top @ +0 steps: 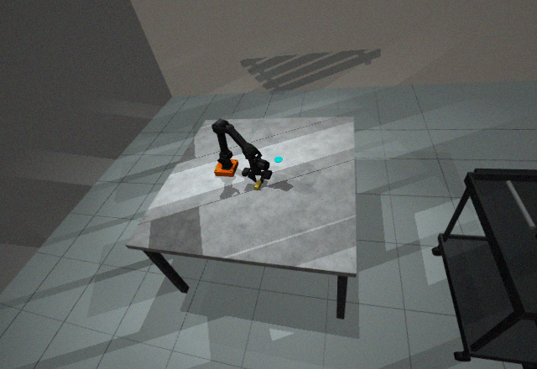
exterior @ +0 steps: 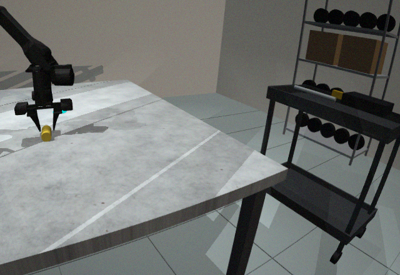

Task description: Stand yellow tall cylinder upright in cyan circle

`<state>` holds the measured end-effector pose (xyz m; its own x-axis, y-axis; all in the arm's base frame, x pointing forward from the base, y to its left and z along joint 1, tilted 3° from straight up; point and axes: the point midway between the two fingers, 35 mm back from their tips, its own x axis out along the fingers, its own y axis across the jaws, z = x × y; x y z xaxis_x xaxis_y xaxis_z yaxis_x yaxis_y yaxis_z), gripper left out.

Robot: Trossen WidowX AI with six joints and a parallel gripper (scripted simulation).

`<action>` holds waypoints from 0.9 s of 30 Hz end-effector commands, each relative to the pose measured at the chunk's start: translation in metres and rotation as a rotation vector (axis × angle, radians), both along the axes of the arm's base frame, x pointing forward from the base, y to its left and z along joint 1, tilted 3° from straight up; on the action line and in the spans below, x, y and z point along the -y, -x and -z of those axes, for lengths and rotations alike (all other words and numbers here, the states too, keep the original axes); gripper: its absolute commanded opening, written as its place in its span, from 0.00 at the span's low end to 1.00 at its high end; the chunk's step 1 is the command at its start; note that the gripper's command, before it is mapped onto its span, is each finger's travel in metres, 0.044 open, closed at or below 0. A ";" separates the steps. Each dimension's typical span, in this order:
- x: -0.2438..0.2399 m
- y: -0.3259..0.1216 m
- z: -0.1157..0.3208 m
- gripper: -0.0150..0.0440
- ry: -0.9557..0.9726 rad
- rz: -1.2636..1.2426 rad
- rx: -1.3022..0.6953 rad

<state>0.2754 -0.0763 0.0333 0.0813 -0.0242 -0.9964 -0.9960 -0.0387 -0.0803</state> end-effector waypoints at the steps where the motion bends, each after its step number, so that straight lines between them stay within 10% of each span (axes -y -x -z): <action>1: 0.000 0.001 0.002 0.47 0.003 -0.002 -0.004; 27: 0.000 0.000 -0.062 0.43 0.003 -0.002 -0.003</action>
<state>0.2740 -0.0760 0.0859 0.0698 -0.0218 -0.9973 -0.9969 -0.0387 -0.0690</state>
